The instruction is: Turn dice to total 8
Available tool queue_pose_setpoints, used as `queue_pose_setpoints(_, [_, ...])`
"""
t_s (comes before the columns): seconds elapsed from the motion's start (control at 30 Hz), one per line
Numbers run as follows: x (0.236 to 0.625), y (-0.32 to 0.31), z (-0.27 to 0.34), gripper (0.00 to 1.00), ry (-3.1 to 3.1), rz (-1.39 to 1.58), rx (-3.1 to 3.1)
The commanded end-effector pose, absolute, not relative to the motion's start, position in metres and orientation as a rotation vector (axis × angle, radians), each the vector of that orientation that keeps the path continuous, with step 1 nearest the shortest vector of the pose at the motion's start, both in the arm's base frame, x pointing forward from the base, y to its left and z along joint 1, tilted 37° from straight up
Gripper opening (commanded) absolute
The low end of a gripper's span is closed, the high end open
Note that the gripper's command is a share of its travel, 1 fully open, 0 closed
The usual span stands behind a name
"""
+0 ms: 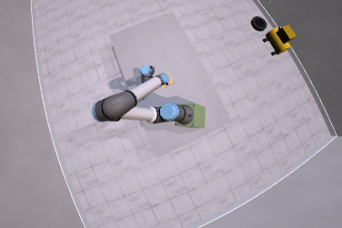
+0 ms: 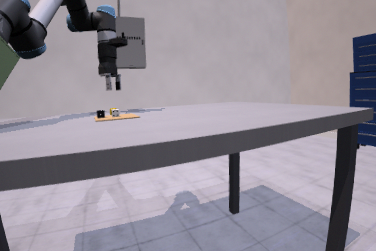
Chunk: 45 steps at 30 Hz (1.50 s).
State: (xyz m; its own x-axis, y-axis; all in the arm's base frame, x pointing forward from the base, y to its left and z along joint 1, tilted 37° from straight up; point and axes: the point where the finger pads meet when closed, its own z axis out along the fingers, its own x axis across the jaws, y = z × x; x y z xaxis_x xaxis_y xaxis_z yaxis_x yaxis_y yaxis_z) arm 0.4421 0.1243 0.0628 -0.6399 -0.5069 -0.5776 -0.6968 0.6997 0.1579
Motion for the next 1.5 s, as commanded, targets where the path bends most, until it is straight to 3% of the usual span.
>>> queue_pose_setpoints(0.0, [0.443, 0.126, 0.060, 1.00, 2.302, 0.458, -1.105])
queue_pose_setpoints(0.6, [0.440, 0.134, 0.053, 1.00, 1.921, 0.258, -1.616])
queue_pose_setpoints(1.27, [0.439, 0.136, 0.051, 1.00, 1.821, 0.211, -1.719])
queue_pose_setpoints(1.3, [0.439, 0.136, 0.051, 0.79, 1.821, 0.211, -1.719])
queue_pose_setpoints(1.47, [0.439, 0.136, 0.051, 0.79, 1.821, 0.211, -1.719])
